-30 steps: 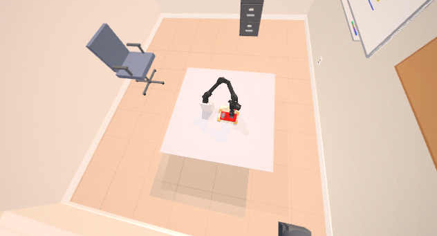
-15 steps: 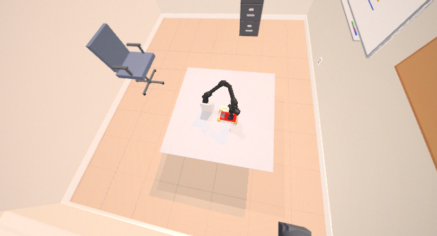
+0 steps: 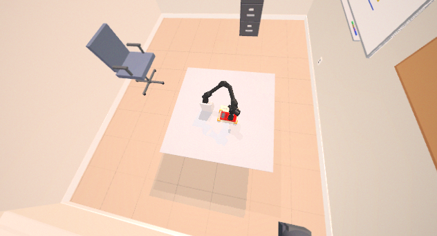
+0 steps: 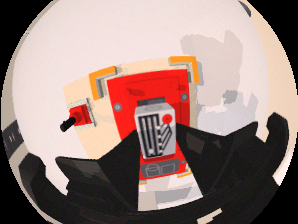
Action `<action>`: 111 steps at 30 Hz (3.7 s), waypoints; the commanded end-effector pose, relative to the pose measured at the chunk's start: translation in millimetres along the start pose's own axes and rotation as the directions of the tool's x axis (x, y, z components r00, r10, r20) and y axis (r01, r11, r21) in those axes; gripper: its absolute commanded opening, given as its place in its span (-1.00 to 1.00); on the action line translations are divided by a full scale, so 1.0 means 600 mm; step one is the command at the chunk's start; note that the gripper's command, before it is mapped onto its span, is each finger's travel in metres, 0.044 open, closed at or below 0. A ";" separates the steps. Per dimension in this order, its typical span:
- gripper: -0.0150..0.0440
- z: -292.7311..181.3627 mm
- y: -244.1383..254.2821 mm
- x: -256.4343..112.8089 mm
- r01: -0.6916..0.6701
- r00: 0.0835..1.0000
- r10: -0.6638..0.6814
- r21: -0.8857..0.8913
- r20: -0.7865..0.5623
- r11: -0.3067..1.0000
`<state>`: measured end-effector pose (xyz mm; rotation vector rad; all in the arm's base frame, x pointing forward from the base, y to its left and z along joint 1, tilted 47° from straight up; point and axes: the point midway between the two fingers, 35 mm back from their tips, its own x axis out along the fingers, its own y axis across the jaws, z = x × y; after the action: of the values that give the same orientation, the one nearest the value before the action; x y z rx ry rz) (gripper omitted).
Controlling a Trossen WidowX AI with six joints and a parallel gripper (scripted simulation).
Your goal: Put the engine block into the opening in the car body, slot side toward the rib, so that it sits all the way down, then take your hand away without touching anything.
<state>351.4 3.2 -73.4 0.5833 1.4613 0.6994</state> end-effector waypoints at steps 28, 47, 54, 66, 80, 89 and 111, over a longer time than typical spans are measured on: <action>0.05 0.004 -0.003 -0.001 0.004 1.000 -0.004 -0.030 0.002 1.000; 0.05 0.004 -0.003 -0.001 0.004 1.000 -0.004 -0.016 0.002 1.000; 0.05 0.003 -0.003 0.000 0.004 1.000 -0.004 0.081 0.002 0.997; 0.05 0.003 -0.003 0.002 0.004 1.000 -0.004 -0.073 0.002 0.997; 0.05 0.002 -0.004 0.003 0.004 1.000 -0.004 0.026 0.002 1.000; 0.05 0.002 -0.004 0.004 0.004 1.000 -0.004 -0.017 0.002 1.000; 0.05 0.002 -0.004 0.006 0.004 1.000 -0.004 0.003 0.002 1.000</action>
<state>353.7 4.0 -76.3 0.5792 1.4567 0.6966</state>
